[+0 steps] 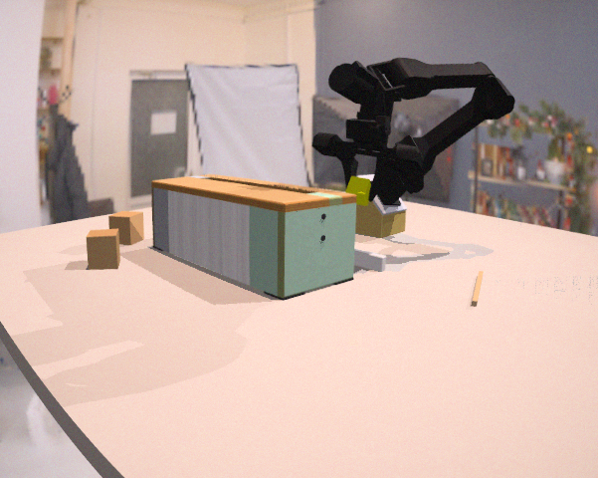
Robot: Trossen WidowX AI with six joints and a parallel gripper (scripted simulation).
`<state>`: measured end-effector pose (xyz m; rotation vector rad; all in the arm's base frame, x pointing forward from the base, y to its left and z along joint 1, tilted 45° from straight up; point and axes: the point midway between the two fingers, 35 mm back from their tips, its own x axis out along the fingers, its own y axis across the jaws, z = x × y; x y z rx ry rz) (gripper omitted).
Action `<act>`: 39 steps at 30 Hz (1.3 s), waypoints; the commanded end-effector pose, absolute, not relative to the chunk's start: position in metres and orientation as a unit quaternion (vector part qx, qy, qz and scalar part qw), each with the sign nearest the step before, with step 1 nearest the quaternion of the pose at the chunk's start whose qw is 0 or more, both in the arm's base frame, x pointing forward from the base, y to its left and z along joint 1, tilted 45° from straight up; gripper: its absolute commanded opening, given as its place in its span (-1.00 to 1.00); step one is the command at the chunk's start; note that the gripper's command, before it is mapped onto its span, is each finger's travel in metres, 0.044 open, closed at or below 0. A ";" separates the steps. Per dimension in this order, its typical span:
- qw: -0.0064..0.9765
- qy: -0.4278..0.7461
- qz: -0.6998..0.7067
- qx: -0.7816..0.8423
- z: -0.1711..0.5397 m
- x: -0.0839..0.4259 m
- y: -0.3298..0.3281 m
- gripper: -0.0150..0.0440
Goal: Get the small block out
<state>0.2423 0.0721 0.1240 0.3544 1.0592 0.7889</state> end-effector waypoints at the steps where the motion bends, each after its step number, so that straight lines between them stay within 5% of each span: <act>1: 0.756 0.517 0.324 0.237 0.127 0.241 0.070 -0.49; 19: 0.605 0.598 0.130 0.510 0.138 0.234 0.060 -0.49; 39: 0.328 0.598 -0.100 0.724 0.152 0.227 0.051 -0.49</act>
